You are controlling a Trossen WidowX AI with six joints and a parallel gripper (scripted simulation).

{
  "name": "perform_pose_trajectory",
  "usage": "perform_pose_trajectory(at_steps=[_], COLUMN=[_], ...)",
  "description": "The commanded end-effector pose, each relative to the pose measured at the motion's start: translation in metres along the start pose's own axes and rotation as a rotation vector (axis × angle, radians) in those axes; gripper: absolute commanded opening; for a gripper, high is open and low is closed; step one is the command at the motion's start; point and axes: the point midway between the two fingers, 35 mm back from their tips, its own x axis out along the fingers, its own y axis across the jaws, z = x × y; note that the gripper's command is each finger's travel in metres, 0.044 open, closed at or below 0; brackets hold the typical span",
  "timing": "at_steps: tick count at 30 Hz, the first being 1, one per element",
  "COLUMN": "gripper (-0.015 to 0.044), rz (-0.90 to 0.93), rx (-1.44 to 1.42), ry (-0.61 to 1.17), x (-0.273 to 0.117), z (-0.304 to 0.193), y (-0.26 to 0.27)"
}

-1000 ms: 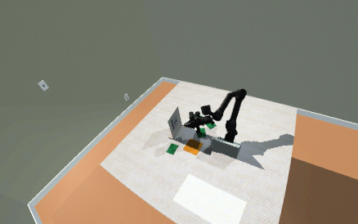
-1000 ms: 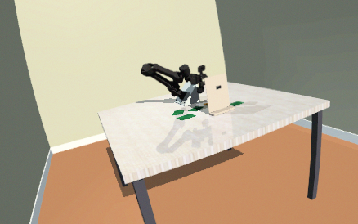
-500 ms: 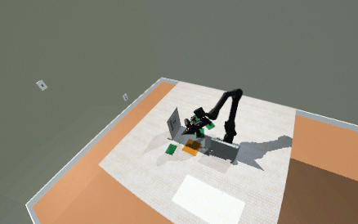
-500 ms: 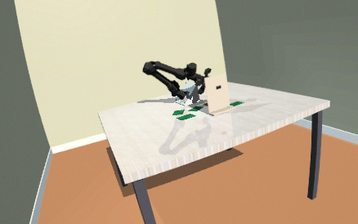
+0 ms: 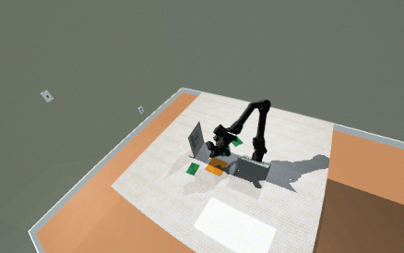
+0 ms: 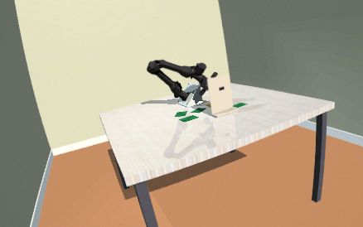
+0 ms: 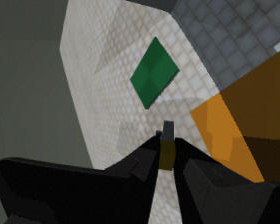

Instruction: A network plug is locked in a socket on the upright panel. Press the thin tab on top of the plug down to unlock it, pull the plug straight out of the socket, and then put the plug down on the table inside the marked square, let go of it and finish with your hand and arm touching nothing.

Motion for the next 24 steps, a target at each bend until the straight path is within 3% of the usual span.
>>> perform_pose_trajectory(at_steps=[1,10,24], gripper=[0.0000,0.0000,0.0000], rz=[-0.066,-0.216,-0.219], rx=[-0.019,-0.070,-0.071], ry=[0.018,0.053,0.054], x=[0.002,-0.001,0.013], z=[-0.006,-0.015,-0.015], y=[-0.006,-0.021,-0.034])
